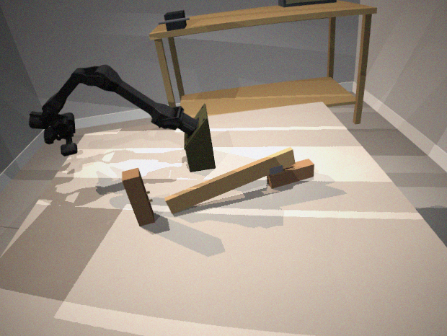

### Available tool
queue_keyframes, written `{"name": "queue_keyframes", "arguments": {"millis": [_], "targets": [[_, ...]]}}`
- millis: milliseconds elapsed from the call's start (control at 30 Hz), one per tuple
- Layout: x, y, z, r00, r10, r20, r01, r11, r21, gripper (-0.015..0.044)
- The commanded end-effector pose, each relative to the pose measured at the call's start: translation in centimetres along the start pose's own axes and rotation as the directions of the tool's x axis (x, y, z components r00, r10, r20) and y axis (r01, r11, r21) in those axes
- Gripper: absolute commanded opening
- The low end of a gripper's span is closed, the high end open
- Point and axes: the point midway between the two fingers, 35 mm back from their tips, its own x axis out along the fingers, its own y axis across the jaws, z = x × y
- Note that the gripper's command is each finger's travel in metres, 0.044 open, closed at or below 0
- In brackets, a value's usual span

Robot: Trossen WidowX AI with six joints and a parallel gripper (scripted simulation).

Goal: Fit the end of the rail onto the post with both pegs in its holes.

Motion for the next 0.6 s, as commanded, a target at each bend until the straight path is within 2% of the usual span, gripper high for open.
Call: {"name": "queue_keyframes", "arguments": {"millis": [0,267,567], "targets": [[-1.1,5.1,0.9,0.993,0.111,0.04,-0.107,0.99,-0.091,0.044],[-5.3,15.1,1.6,0.939,0.331,0.099,-0.292,0.913,-0.285,0.044],[-12.3,25.2,0.2,0.821,0.558,0.119,-0.432,0.744,-0.509,0.044]]}}
